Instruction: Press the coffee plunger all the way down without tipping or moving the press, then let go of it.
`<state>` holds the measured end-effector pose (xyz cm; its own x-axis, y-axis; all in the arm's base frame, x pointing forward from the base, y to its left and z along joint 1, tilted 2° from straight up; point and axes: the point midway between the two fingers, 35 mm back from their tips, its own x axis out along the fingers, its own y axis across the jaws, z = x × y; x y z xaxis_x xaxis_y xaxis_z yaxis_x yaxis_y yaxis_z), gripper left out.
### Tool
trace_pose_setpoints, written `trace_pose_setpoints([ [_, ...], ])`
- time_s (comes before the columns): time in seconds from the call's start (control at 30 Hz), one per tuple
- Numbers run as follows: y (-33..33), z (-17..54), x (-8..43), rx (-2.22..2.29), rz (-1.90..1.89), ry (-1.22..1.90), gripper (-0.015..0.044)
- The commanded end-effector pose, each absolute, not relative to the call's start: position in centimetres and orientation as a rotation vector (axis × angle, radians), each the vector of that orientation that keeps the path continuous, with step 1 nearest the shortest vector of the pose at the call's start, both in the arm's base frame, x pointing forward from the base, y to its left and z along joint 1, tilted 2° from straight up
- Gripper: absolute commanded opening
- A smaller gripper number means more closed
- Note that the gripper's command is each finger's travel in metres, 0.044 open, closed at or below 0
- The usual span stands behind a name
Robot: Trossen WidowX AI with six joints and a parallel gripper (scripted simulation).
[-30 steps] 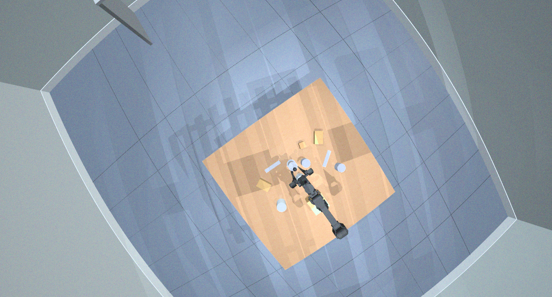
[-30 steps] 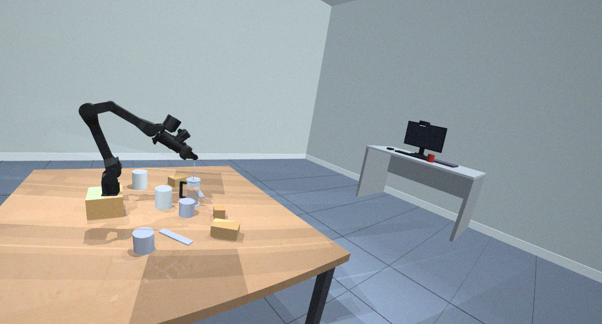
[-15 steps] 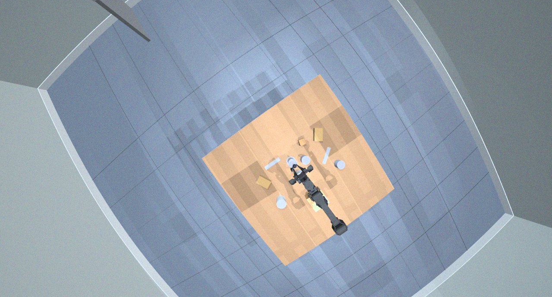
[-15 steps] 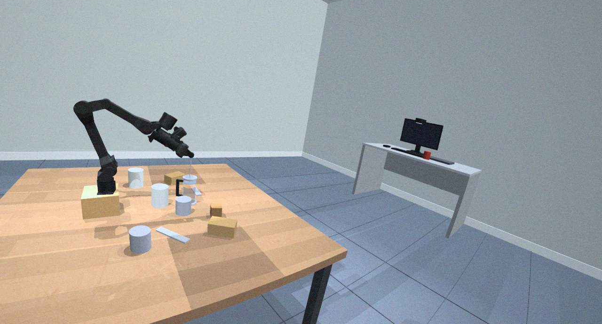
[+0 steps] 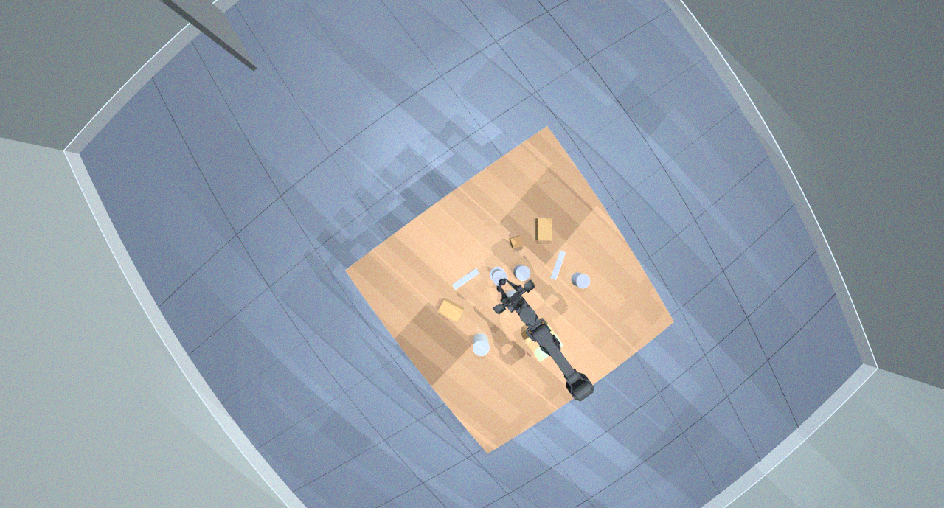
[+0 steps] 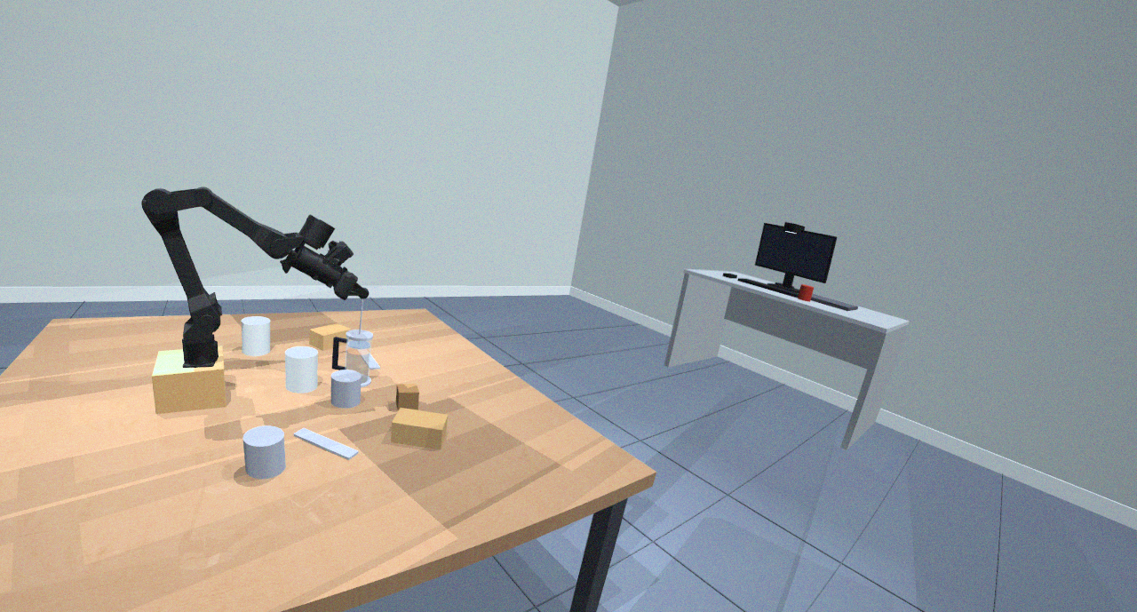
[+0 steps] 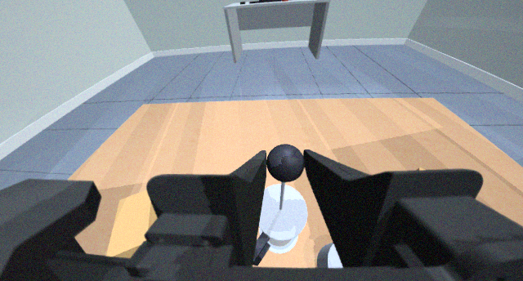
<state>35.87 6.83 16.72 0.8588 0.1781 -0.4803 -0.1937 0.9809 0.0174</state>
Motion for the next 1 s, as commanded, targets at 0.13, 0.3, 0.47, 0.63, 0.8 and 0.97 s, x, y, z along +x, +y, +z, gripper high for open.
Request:
trace_pose_setpoints([
  [0.13,6.8,14.1,35.9,-0.039,0.193,0.533,0.0121],
  [0.3,6.9,13.3,36.0,-0.039,0.193,0.533,0.0121],
  [0.47,6.9,12.5,36.1,-0.039,0.193,0.533,0.0121],
  [0.63,6.9,11.7,36.2,-0.038,0.193,0.533,0.0121],
  [0.8,7.0,10.8,36.3,-0.038,0.193,0.533,0.0121],
  [0.97,7.0,10.0,36.4,-0.038,0.193,0.533,0.0121],
])
